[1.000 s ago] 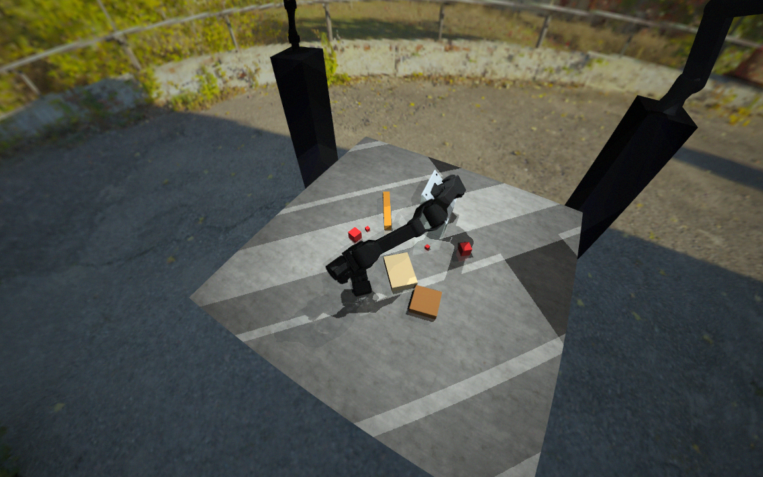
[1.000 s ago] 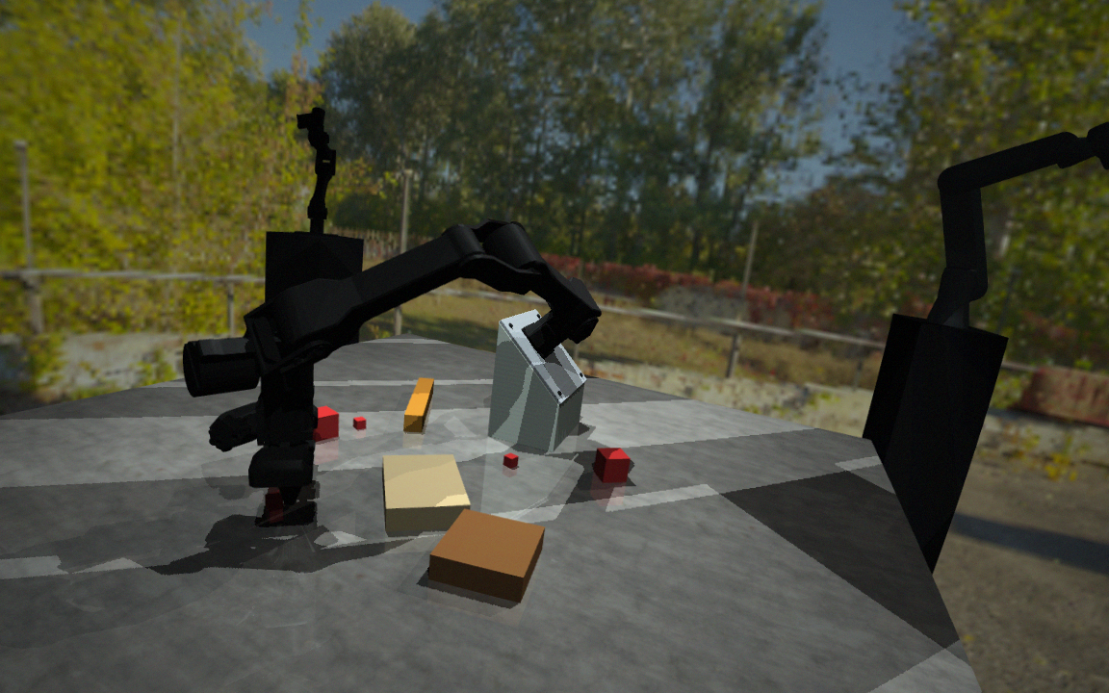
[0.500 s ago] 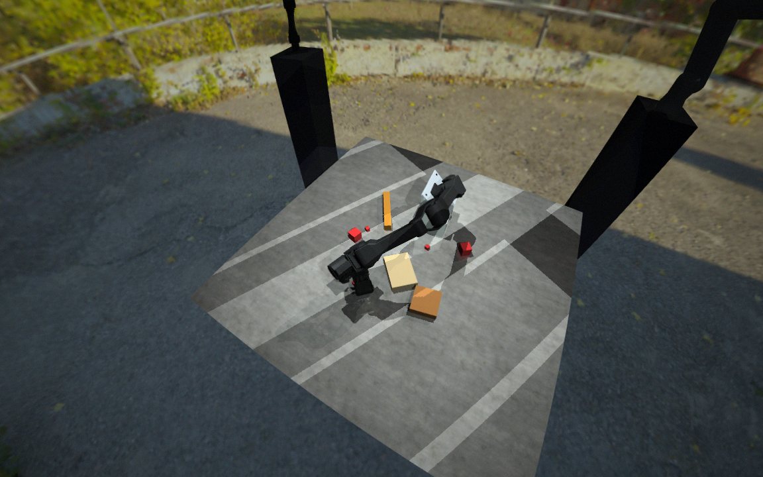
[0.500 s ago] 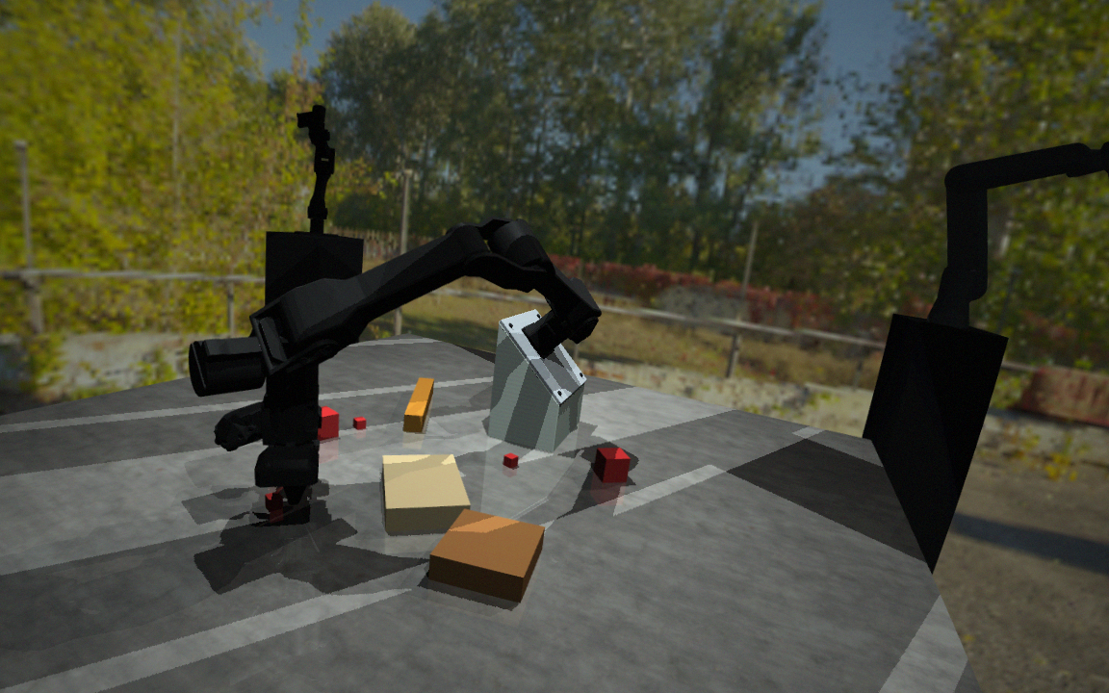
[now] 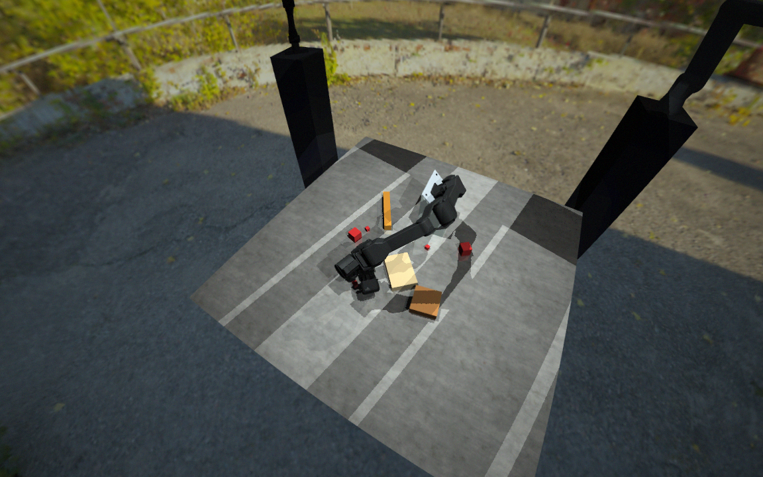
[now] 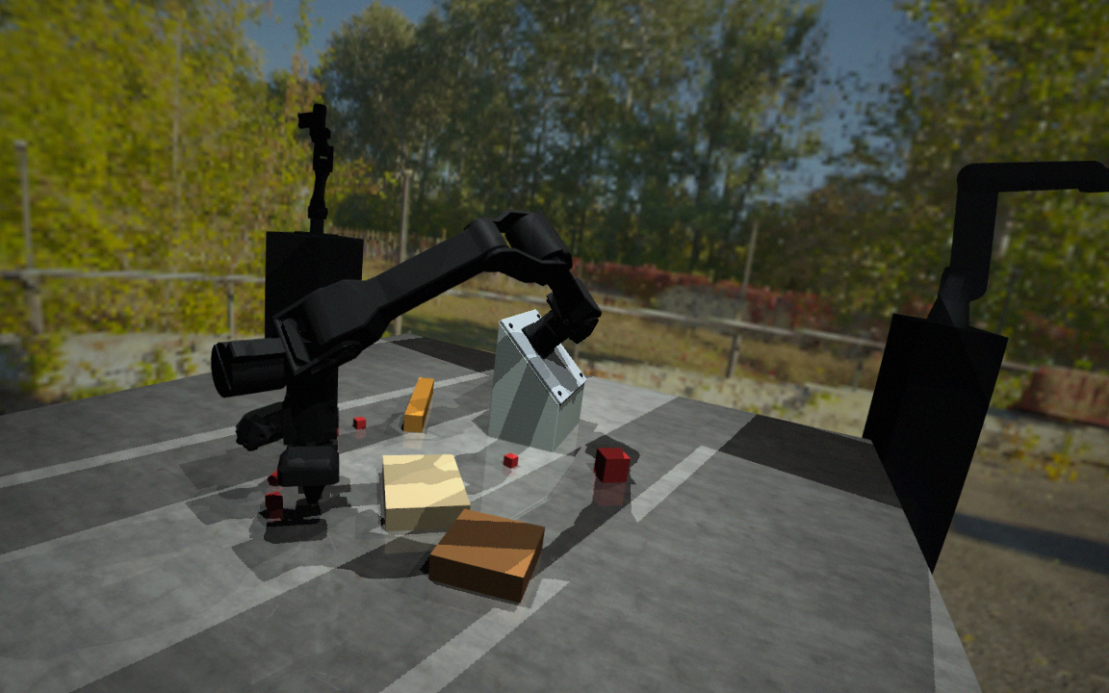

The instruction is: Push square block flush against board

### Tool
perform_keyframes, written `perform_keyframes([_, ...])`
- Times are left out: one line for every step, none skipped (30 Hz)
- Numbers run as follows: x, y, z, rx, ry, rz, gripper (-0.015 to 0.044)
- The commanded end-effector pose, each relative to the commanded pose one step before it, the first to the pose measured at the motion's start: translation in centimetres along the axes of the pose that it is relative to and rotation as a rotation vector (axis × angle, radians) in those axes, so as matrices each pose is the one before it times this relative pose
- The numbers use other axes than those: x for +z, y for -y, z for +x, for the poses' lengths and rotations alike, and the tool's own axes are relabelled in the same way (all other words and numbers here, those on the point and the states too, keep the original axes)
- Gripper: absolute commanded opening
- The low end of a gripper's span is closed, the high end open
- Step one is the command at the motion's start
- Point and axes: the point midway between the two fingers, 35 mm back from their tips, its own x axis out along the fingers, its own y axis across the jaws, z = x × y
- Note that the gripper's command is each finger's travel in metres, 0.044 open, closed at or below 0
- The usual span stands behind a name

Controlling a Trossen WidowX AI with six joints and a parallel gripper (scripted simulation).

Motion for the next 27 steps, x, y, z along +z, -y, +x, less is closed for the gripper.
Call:
perform_keyframes([-0.76, -0.045, -0.089, 0.00343, -0.00078, 0.0034, 0.0])
perform_keyframes([-0.162, 0.011, 0.003, 0.0, -0.00011, 0.0001, 0.0])
perform_keyframes([-0.163, 0.012, 0.003, 0.0, -0.00011, 0.0001, 0.0])
perform_keyframes([-0.163, 0.013, 0.003, 0.0, -0.00011, 0.0001, 0.0])
perform_keyframes([-0.164, 0.014, 0.003, 0.0, -0.00011, 0.0001, 0.0])
perform_keyframes([-0.165, 0.015, 0.003, 0.0, -0.00011, 0.0001, 0.0])
perform_keyframes([-0.137, 0.013, 0.002, 0.0, -0.0001, 0.0001, 0.0])
perform_keyframes([-0.083, 0.008, 0.001, 0.0, -0.00006, 0.0, 0.0])
perform_keyframes([0.545, 0.025, -0.217, -0.00368, 0.00047, -0.0028, 0.0])
perform_keyframes([0.054, -0.015, -0.934, 0.00011, 0.00082, 0.0005, 0.0])
perform_keyframes([0.046, 0.0, -1.568, 0.00039, 0.00095, 0.0007, 0.0])
perform_keyframes([-0.01, 0.03, -1.58, 0.00068, 0.00044, 0.0007, 0.0])
perform_keyframes([-0.034, 0.031, -0.952, 0.00056, 0.00003, 0.0004, 0.0])
perform_keyframes([-0.016, 0.013, -0.318, 0.00021, -0.00003, 0.0001, 0.0])
perform_keyframes([0.0, 0.0, 0.0, 0.0, 0.0, 0.0, 0.0])
perform_keyframes([0.0, 0.0, 0.0, 0.0, 0.0, 0.0, 0.0])
perform_keyframes([0.0, 0.0, 0.0, 0.0, 0.0, 0.0, 0.0])
perform_keyframes([0.0, 0.0, 0.0, 0.0, 0.0, 0.0, 0.0])
perform_keyframes([0.0, 0.0, 0.0, 0.0, 0.0, 0.0, 0.0])
perform_keyframes([0.0, 0.0, 0.0, 0.0, 0.0, 0.0, 0.0])
perform_keyframes([-0.071, 0.058, 0.152, 0.00637, 0.0026, 0.0087, 0.0])
perform_keyframes([-0.501, -0.22, -0.054, -0.00052, 0.00013, 0.0015, 0.0])
perform_keyframes([-0.85, -0.341, -0.082, -0.00081, 0.00016, 0.0024, 0.0])
perform_keyframes([-1.056, -0.369, -0.088, -0.0009, 0.00009, 0.0029, 0.0])
perform_keyframes([-1.08, -0.319, -0.075, -0.00081, -0.00002, 0.0029, 0.0])
perform_keyframes([-1.101, -0.268, -0.063, -0.00073, -0.00014, 0.0029, 0.0])
perform_keyframes([-1.119, -0.216, -0.05, -0.00065, -0.00025, 0.0029, 0.0])
